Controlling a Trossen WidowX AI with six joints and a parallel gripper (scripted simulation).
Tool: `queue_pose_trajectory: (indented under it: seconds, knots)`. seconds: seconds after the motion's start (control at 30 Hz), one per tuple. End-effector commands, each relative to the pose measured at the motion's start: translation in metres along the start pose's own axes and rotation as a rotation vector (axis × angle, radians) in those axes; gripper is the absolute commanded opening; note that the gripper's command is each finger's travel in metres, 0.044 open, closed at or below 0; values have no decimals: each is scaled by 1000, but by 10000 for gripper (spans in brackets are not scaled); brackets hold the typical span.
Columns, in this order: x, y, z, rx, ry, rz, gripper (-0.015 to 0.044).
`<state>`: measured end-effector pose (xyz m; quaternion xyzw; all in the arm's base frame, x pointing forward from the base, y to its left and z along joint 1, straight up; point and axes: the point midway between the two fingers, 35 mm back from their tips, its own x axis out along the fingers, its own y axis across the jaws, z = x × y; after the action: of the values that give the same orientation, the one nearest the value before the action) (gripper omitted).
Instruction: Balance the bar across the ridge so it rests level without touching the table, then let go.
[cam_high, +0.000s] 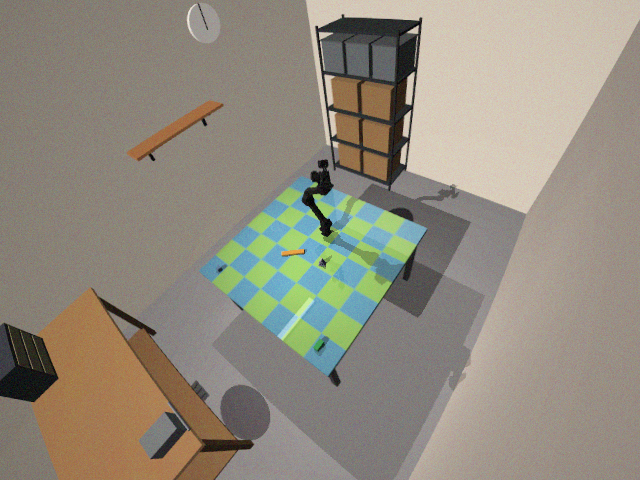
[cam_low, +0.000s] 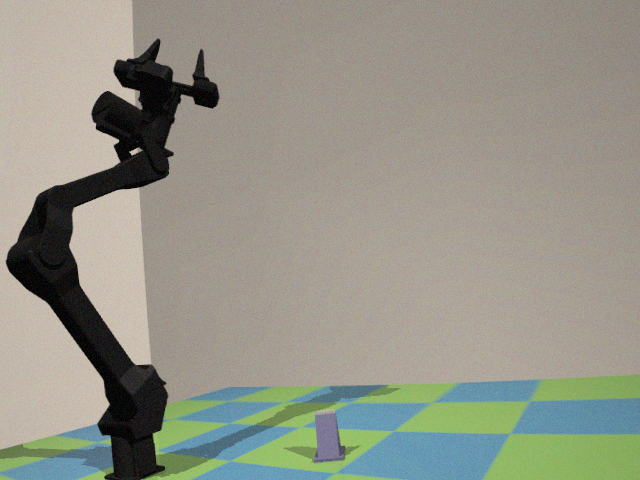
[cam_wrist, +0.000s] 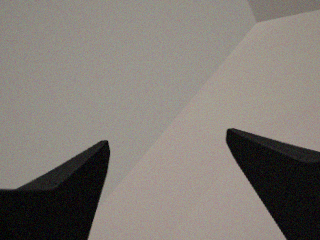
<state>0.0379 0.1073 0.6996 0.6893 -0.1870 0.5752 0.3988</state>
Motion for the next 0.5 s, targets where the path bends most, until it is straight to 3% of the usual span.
queue_pose_trajectory:
  seconds: [0.0, 0.1, 0.47]
  knots:
    - [0, 0, 0, -2, 1, -1, 374]
    - [0, -6, -5, -25, 15, -14, 315]
    - [1, -62, -30, -233, 114, -139, 315]
